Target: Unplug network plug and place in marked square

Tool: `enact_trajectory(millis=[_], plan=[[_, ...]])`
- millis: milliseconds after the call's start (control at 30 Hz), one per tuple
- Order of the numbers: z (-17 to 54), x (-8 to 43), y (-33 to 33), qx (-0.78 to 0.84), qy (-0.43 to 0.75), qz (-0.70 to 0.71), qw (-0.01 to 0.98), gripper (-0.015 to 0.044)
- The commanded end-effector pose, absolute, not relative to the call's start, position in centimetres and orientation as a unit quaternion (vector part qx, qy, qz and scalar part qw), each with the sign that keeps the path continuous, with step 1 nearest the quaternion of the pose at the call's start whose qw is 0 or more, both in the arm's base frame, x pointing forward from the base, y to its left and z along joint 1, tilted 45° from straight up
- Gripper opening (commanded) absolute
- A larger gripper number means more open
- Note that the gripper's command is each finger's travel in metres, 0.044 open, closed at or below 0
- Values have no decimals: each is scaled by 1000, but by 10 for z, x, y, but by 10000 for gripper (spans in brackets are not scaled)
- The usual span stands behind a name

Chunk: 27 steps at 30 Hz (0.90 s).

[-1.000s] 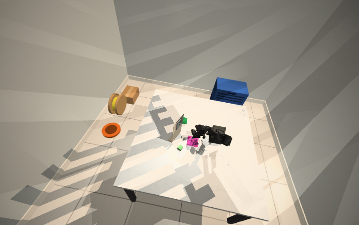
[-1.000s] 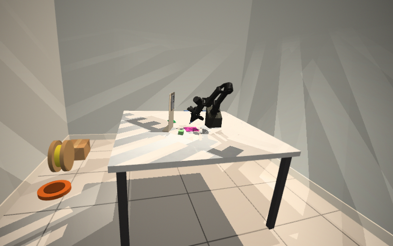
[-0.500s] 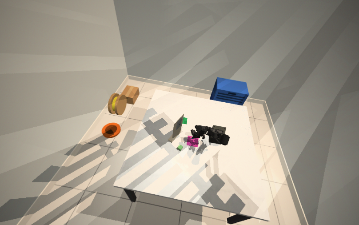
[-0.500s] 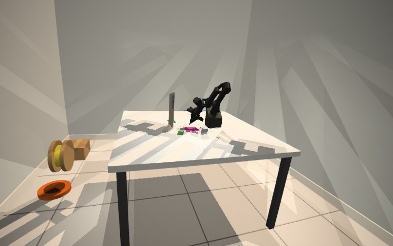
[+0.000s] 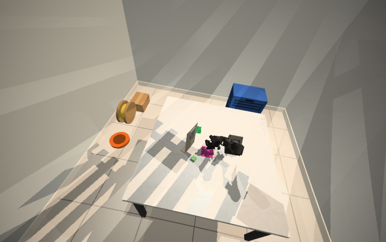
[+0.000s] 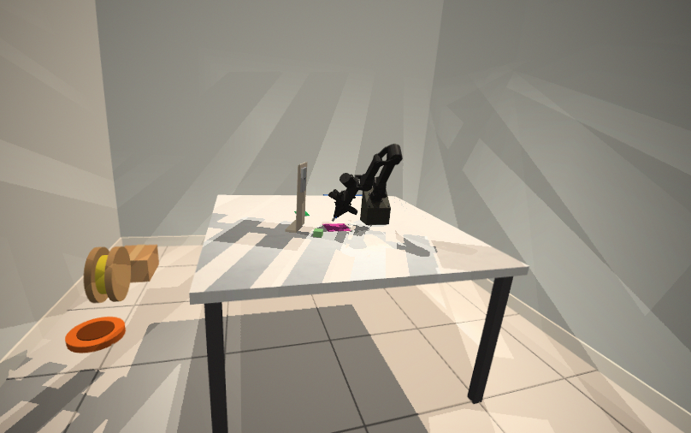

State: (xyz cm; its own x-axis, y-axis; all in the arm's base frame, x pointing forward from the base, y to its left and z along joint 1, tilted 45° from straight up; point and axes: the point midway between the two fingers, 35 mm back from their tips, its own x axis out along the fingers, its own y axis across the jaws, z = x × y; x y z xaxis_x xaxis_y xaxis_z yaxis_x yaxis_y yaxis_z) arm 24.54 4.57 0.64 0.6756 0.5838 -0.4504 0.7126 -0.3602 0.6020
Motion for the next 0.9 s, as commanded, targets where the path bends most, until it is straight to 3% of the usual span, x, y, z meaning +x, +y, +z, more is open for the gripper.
enact_trajectory(millis=[0, 867], plan=[[2, 243, 48, 822, 398, -87, 399, 0], [-6, 243, 57, 823, 397, -87, 398, 0]])
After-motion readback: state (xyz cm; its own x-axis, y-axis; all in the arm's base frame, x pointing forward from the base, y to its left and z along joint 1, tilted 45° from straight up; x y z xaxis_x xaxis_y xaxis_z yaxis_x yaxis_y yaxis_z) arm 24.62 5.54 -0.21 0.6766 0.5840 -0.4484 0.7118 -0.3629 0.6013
